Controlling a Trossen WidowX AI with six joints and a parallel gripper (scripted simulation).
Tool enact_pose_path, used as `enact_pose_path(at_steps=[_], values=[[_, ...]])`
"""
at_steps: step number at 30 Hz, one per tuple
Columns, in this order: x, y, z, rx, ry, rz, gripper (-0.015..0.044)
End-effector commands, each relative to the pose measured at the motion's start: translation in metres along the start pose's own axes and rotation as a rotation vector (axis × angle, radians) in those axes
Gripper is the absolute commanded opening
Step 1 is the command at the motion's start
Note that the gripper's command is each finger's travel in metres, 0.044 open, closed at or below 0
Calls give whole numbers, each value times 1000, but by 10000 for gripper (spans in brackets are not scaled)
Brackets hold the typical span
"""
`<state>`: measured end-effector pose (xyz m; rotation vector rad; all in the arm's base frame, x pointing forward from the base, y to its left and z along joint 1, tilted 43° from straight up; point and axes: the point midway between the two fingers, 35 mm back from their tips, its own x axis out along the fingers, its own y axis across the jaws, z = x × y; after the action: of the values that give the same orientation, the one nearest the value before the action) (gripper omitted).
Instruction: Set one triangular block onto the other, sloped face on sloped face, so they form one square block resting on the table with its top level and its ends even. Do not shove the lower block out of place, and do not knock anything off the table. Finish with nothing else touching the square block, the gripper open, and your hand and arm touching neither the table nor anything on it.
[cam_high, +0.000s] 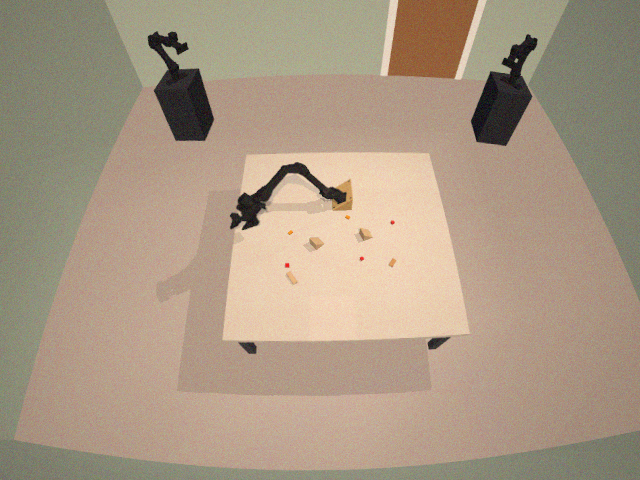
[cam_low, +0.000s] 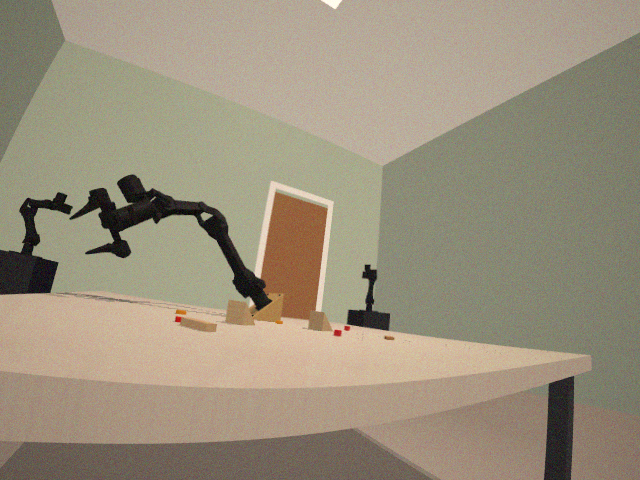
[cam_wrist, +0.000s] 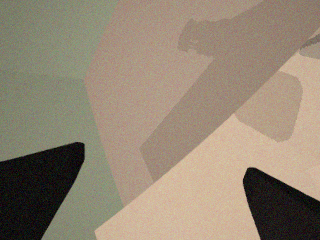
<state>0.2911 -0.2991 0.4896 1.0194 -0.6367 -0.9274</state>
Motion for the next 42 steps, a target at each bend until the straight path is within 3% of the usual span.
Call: enact_pose_path(at_steps=[1, 7, 14, 20, 26, 42], values=[[-3, -31, -59, -91, 129, -123, 440], [-35, -79, -144, -296, 337, -299, 440], [-102, -137, -219, -633, 566, -463, 440], [-177, -184, -253, -1027, 732, -551, 440], [-245, -219, -254, -1489, 829, -565, 440], [-246, -228, -254, -1540, 836, -562, 440]])
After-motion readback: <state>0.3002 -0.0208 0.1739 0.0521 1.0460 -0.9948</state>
